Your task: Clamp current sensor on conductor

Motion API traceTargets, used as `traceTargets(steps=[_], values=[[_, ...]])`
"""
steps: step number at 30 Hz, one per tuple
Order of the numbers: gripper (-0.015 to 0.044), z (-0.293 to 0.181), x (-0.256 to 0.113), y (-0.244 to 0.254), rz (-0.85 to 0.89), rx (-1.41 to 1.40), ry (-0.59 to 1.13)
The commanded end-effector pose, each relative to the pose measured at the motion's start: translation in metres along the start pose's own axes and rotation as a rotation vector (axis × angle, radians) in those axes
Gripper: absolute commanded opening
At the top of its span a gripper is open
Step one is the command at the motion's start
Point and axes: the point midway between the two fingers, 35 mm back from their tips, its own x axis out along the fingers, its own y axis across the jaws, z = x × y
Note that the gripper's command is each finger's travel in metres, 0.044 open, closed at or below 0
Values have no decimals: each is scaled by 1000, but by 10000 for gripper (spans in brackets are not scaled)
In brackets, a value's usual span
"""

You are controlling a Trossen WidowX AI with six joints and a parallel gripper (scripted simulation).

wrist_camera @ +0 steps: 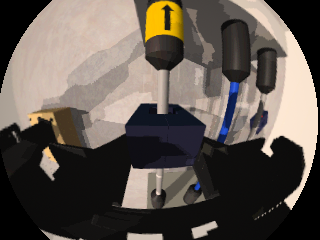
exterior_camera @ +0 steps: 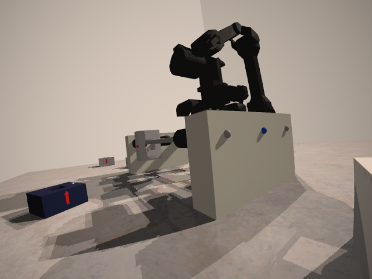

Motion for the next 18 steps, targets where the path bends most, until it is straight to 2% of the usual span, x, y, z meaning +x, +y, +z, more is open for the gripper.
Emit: traceTargets(steps=[1,4,15,18], values=[[368,0,1,0,3,0,1],[440,2,-2,0,1,-1,0],[151,0,0,0,2,-1,0],[115,0,0,0,2,-1,0]])
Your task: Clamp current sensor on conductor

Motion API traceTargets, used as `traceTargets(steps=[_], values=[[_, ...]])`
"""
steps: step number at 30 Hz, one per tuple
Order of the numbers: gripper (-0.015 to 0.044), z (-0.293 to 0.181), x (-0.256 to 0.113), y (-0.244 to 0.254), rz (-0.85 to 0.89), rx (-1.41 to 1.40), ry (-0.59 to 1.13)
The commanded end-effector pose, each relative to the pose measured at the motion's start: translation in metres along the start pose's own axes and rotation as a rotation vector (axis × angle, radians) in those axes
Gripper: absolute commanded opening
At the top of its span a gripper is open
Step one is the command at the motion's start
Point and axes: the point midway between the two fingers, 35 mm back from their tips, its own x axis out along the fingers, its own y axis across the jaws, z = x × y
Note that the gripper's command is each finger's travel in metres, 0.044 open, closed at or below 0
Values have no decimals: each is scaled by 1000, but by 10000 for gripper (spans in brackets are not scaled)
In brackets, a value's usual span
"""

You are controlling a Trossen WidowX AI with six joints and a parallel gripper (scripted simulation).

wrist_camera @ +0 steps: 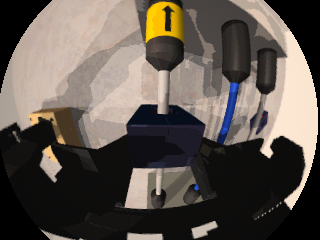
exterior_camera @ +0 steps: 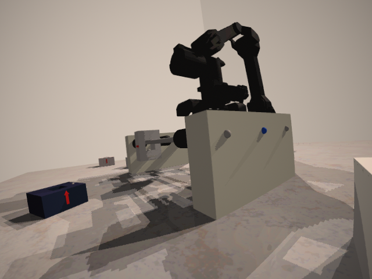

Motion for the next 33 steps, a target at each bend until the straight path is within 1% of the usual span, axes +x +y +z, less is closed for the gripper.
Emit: traceTargets(steps=[1,9,11,33], values=[[109,0,0,0,0,0,0],[55,0,0,0,0,0,0],[3,0,-1,0,-1,0,0],[0,0,-1,0,1,0,0]])
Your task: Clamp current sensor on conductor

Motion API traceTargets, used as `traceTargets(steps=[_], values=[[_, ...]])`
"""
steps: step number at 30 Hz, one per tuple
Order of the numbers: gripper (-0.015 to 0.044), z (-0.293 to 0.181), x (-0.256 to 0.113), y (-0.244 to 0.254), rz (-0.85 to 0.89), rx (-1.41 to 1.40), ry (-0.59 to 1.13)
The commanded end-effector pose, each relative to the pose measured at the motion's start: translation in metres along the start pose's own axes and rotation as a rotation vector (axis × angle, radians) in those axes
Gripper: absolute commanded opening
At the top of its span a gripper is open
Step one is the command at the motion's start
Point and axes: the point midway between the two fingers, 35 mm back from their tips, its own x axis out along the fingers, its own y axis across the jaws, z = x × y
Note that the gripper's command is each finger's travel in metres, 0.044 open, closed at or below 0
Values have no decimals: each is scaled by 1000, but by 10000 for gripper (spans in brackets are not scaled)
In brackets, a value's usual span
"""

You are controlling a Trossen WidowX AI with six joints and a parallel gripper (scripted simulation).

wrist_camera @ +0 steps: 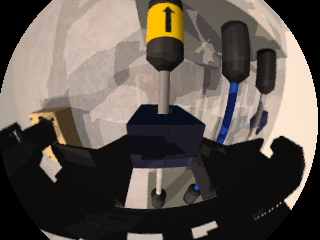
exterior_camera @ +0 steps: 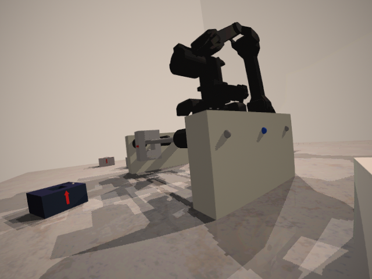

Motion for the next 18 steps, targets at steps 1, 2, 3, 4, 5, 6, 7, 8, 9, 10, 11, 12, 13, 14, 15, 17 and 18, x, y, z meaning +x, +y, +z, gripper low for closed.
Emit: traceTargets(steps=[1,2,3,4,5,6,7,8,9,10,11,12,13,14,15,17,18], values=[[0,0,0,0,0,0,0],[0,0,0,0,0,0,0],[0,0,0,0,0,0,0],[0,0,0,0,0,0,0],[0,0,1,0,0,0,0],[0,0,2,0,0,0,0],[0,0,3,0,0,0,0],[0,0,4,0,0,0,0],[0,0,5,0,0,0,0],[26,0,1,0,-1,0,0],[53,0,1,0,-1,0,0],[79,0,1,0,-1,0,0],[105,0,1,0,-1,0,0],[131,0,1,0,-1,0,0],[157,0,1,0,-1,0,0],[210,0,1,0,-1,0,0],[236,0,1,0,-1,0,0]])
